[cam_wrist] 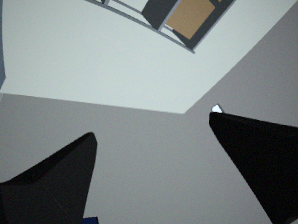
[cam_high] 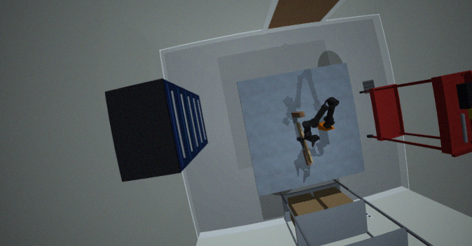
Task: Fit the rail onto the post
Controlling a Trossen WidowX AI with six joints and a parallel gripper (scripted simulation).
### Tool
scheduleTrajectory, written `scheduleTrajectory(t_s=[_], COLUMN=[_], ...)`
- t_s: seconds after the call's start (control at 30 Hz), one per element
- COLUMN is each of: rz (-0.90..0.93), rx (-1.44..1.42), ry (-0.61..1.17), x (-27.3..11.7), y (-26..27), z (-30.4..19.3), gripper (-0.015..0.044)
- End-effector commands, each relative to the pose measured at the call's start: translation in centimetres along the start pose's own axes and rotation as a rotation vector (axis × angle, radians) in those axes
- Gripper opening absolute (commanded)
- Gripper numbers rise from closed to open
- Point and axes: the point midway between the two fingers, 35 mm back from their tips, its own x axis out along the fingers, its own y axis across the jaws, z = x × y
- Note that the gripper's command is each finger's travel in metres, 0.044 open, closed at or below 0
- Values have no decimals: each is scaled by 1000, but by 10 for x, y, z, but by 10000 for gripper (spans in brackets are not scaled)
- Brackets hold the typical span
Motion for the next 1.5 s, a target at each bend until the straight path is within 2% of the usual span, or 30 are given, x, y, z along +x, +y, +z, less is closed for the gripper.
scheduleTrajectory(t_s=[0.0, 0.07, 0.2, 0.37, 0.43, 0.63, 0.67, 0.7, 0.87, 0.97, 1.47], rz=[13, 126, 527, 1128, 1336, 1749, 1829, 1875, 2051, 2095, 2095], rx=[24, 211, 713, 1122, 1185, 1179, 1150, 1122, 968, 916, 916], ry=[-5, -39, -102, -44, 18, 222, 311, 392, 549, 572, 572], x=[1, 7, 9, -28, -48, -95, -104, -109, -136, -144, -142], y=[2, 20, 65, 96, 99, 94, 92, 91, 79, 74, 74], z=[1, 10, 50, 100, 111, 117, 113, 108, 94, 90, 91], gripper=[426, 440, 440, 440, 440, 440, 440, 440, 440, 440, 440])
